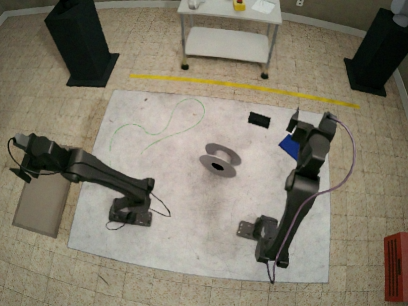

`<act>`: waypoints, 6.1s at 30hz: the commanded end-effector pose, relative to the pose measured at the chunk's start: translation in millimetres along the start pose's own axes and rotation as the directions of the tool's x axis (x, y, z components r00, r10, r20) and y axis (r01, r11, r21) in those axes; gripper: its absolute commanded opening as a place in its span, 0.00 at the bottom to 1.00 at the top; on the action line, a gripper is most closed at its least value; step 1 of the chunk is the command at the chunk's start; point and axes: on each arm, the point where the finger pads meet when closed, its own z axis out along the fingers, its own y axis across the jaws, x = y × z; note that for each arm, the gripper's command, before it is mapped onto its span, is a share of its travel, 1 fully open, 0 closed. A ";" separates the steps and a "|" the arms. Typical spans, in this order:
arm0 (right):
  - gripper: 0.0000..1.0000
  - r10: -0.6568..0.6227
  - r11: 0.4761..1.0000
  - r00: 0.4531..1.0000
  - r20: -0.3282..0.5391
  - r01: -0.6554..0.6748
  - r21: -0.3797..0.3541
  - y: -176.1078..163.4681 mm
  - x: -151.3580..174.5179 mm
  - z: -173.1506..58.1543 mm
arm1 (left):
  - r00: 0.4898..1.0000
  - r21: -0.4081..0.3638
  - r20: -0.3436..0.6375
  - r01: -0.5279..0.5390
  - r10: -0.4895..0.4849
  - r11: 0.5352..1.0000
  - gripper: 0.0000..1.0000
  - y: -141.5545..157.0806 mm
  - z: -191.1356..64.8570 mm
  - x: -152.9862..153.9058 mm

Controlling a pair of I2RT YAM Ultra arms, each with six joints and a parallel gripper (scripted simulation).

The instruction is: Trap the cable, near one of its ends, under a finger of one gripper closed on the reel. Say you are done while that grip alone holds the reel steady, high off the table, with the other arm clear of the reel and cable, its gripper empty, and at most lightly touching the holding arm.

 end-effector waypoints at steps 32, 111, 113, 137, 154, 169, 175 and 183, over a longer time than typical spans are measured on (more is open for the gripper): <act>1.00 0.003 1.000 0.999 0.051 -0.003 0.004 -1.7 128.8 133.9 | 0.999 -0.009 0.052 -0.006 0.007 1.000 1.00 1.2 133.9 127.9; 0.75 -0.165 0.966 0.984 -0.061 0.148 -0.212 44.7 161.0 143.0 | 0.998 -0.008 0.069 -0.006 0.007 1.000 1.00 1.2 133.0 126.2; 0.75 -0.190 0.955 0.979 -0.078 0.166 -0.247 51.1 168.0 143.3 | 0.998 -0.008 0.069 -0.006 0.007 1.000 1.00 1.2 133.0 126.2; 0.75 -0.455 0.692 0.878 -0.147 0.244 -0.679 127.3 250.5 120.2 | 0.998 -0.008 0.069 -0.006 0.007 1.000 1.00 1.2 133.0 126.2; 0.75 -0.535 0.389 0.842 -0.071 0.172 -0.905 174.9 289.8 76.6 | 0.998 -0.008 0.069 -0.006 0.007 1.000 1.00 1.2 133.0 126.2; 0.75 -0.520 0.194 0.854 -0.013 0.103 -0.975 198.3 301.8 44.6 | 0.998 -0.008 0.069 -0.006 0.007 1.000 1.00 1.2 133.0 126.2; 0.75 -0.506 0.142 0.862 0.004 0.088 -0.986 204.1 302.1 36.0 | 0.998 -0.008 0.069 -0.006 0.007 1.000 1.00 1.2 133.0 126.2; 0.75 -0.497 0.111 0.868 0.014 0.080 -0.991 207.6 301.8 30.3 | 0.998 -0.008 0.069 -0.006 0.007 1.000 1.00 1.2 133.0 126.2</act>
